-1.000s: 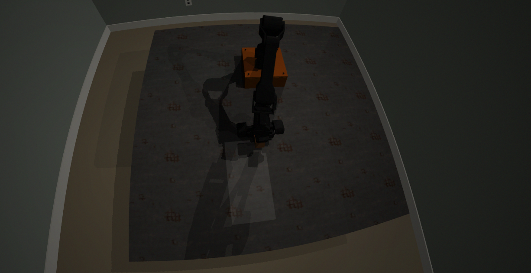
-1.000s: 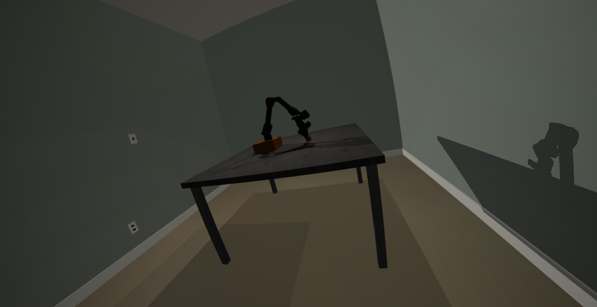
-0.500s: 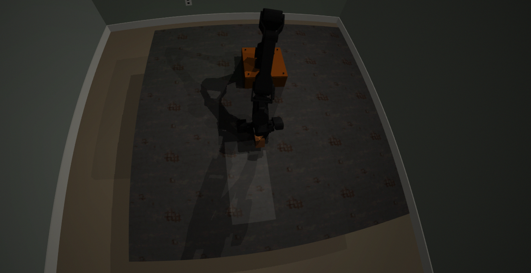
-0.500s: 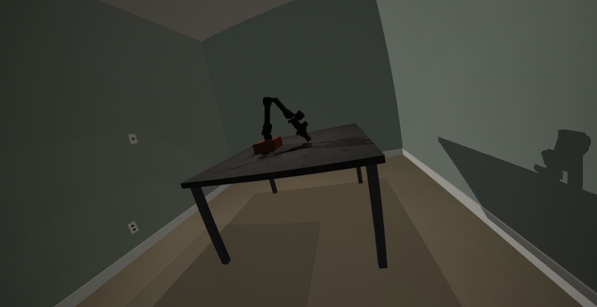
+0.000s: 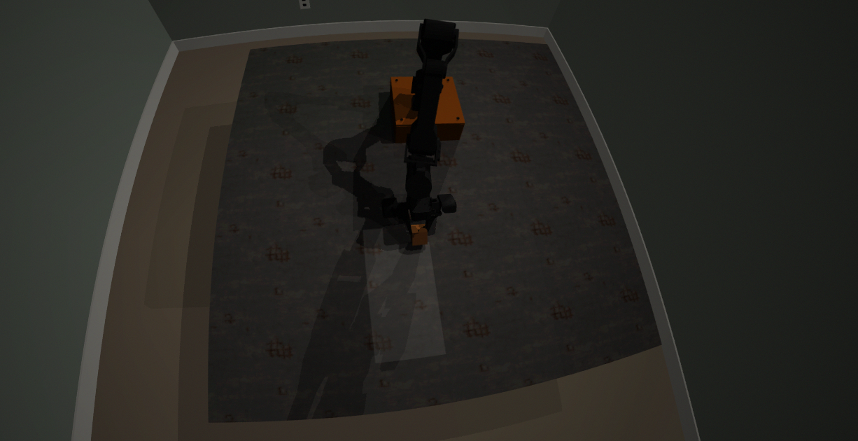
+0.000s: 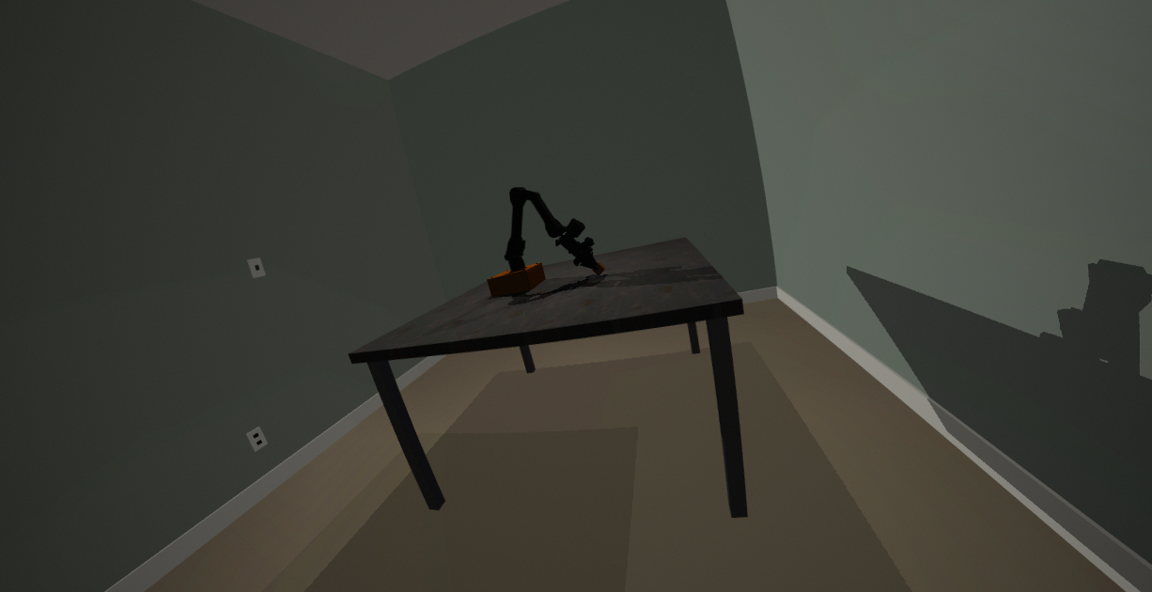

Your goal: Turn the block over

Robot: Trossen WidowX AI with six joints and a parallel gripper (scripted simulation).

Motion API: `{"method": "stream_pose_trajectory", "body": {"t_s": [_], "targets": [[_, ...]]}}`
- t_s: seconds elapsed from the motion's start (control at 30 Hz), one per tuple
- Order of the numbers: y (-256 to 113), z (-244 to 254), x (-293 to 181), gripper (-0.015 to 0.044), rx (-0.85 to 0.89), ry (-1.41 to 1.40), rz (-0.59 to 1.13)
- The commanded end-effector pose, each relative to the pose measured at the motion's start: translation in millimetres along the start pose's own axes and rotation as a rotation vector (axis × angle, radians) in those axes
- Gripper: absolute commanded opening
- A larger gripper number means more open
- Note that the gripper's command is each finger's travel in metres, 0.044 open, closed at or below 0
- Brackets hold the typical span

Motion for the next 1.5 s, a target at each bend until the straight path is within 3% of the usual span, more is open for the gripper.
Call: {"method": "stream_pose_trajectory", "body": {"t_s": [0.0,0.73,1.43,1.47], "targets": [[7.5,-1.7,-8.8,0.0000,0.016,0.009,-0.060],[10.5,-5.9,-48.4,0.0000,0.073,0.003,-0.376],[8.1,-6.0,-50.3,0.0000,0.079,0.003,-0.413],[8.1,-6.0,-50.3,0.0026,0.079,0.003,-0.413]]}}
Point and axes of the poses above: the point midway between the two fingers, 35 mm back from their tips, its own y axis out along the fingers, its own z axis across the jaws, x = y × z, the point moved 8 cm from there along -y, back along the fingers, and after that the axes turned 10 degrees about y, right-handed, at the moved point
